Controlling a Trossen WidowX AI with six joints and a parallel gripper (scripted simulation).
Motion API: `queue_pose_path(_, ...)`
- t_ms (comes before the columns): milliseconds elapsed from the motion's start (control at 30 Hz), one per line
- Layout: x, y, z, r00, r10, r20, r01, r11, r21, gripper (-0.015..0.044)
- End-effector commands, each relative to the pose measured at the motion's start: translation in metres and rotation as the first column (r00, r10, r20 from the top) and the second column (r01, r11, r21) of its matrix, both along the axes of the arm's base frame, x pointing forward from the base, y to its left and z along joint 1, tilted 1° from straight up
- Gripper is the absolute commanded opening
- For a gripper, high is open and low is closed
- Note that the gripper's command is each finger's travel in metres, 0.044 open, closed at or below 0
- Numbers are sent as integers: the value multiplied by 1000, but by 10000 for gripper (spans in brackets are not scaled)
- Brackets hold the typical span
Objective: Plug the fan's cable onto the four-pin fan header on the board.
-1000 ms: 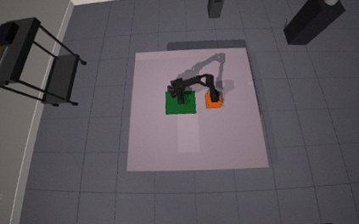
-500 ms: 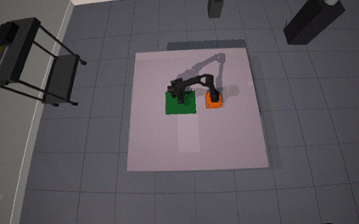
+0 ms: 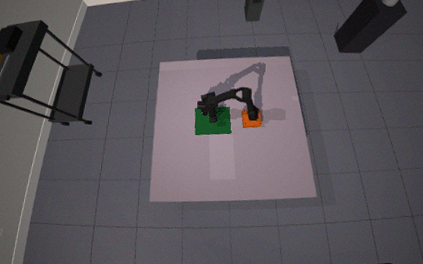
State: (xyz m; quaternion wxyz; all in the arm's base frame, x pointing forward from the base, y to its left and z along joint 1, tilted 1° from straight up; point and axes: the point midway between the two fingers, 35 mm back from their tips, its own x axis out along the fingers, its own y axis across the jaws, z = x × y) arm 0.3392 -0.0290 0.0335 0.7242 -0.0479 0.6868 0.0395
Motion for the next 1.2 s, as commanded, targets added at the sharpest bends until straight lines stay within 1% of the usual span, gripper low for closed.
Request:
queue_pose_path(0,0,0,-2,1000,-2,-2,2,1000,3,0)
queue_pose_path(1167,0,0,-8,1000,0,-2,0,1000,3,0)
